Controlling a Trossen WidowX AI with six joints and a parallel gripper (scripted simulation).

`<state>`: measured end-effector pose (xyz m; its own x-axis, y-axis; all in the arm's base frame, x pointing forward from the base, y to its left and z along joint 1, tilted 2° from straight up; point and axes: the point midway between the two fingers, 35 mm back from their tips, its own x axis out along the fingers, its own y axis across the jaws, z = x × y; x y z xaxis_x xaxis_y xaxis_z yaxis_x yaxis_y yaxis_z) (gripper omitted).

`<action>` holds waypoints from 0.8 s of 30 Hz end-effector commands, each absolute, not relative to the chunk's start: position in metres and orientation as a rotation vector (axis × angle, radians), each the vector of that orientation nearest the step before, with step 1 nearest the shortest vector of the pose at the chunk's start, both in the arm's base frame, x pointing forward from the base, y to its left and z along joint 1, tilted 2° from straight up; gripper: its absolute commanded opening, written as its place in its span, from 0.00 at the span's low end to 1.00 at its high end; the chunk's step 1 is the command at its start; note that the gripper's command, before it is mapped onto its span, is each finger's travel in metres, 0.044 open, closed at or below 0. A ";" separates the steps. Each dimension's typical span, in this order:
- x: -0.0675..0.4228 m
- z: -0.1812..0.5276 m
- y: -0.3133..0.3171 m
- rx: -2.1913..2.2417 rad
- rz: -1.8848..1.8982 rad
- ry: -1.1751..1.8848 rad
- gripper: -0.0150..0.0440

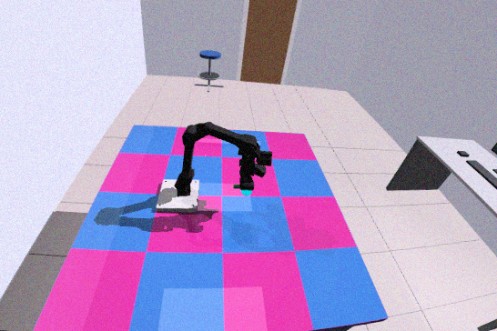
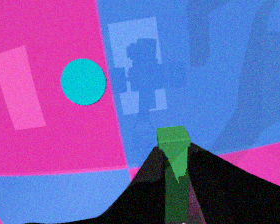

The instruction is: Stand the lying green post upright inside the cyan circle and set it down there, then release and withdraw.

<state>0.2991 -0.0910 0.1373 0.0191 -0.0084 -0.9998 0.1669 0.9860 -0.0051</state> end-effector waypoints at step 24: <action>0.333 0.147 -0.034 -0.330 0.339 1.536 0.29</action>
<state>0.3282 -0.0419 0.1449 0.0077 0.0022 -1.0000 -0.3410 0.9401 -0.0005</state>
